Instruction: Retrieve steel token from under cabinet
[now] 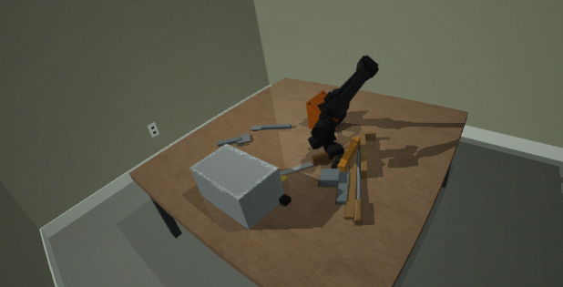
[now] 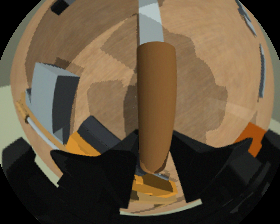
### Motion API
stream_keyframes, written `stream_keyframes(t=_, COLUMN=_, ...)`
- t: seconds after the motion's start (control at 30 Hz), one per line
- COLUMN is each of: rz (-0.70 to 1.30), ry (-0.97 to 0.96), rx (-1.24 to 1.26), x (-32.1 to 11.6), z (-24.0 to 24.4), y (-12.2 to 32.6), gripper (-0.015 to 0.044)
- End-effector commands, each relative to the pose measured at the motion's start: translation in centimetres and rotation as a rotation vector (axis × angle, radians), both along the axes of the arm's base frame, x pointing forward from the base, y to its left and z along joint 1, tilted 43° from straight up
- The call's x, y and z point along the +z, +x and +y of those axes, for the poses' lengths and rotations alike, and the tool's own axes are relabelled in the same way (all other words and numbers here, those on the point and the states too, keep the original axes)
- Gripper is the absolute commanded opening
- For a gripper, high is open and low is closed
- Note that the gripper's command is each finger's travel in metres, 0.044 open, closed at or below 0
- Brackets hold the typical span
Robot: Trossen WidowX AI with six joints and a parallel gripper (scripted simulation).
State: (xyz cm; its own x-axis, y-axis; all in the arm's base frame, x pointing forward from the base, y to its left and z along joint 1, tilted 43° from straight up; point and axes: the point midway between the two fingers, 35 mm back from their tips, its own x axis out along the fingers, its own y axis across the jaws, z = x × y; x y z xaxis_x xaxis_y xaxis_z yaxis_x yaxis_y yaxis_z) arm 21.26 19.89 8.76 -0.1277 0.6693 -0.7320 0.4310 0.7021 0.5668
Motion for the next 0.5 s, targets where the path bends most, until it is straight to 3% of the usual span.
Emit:
stream_keyframes(t=0.0, rz=-0.009, ry=0.011, rx=0.001, x=0.7, z=0.5, y=0.1, gripper=0.0)
stream_keyframes(t=0.47, rz=-0.009, ry=0.012, rx=0.001, x=2.1, z=1.9, y=-0.2, gripper=0.0)
